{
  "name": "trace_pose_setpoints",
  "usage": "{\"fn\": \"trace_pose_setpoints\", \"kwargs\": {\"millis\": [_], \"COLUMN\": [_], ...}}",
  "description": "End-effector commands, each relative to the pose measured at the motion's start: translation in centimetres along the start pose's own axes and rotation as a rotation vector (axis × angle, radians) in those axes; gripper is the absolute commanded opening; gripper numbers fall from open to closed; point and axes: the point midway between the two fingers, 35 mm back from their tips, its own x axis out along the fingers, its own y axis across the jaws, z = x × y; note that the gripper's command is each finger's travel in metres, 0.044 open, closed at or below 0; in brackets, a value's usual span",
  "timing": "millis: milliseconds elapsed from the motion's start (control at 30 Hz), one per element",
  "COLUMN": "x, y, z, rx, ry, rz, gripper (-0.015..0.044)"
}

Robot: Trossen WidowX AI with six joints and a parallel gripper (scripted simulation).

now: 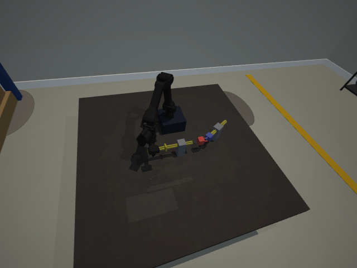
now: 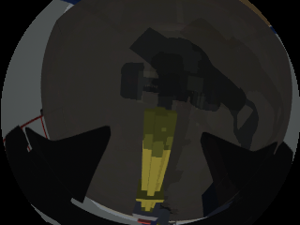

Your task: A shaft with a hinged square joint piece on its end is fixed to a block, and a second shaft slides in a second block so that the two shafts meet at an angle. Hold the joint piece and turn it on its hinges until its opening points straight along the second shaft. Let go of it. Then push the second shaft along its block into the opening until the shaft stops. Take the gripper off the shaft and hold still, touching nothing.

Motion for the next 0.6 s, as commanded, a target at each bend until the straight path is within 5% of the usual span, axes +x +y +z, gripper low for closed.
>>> {"fn": "trace_pose_setpoints", "kwargs": {"millis": [0, 467, 567], "x": [0.7, 2.7, 2.7], "y": [0.0, 0.0, 0.0], "z": [-0.2, -0.3, -0.3], "rx": [0.007, 0.007, 0.007], "ry": [0.008, 0.008, 0.008], "rz": [0.0, 0.0, 0.0], "gripper": [0.044, 0.044, 0.0361]}}
